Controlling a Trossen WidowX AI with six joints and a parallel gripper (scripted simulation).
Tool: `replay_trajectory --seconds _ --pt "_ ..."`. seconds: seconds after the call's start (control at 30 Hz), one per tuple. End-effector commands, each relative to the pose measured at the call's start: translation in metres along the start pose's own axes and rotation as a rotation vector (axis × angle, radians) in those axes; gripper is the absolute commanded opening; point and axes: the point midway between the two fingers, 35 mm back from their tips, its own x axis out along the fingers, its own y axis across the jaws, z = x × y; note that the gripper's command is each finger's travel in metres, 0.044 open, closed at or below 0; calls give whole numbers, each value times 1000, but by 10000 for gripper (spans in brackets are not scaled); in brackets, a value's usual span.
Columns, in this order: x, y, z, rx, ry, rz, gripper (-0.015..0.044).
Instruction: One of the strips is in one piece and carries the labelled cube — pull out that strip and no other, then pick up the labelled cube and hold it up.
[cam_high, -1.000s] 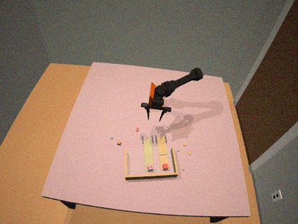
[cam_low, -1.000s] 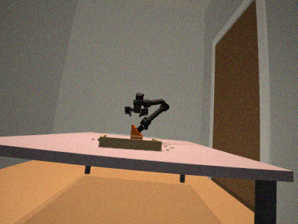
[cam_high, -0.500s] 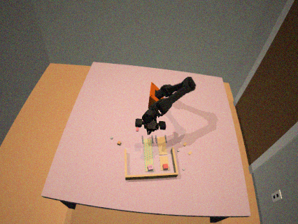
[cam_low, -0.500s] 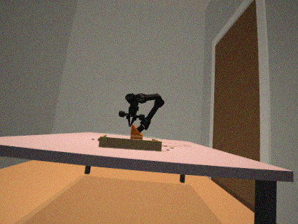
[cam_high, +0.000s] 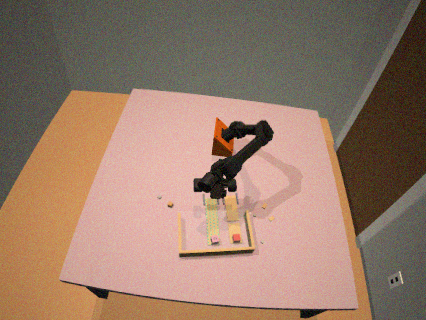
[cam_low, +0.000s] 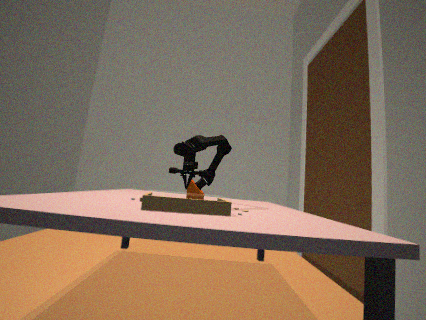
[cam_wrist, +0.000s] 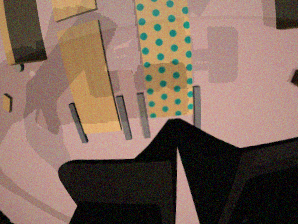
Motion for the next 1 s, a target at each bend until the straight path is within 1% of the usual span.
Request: replay_trajectory --seconds 0.0,0.97 --pt "9 -1 0 -1 12 2 0" --pt "57 -3 2 -1 11 4 0"
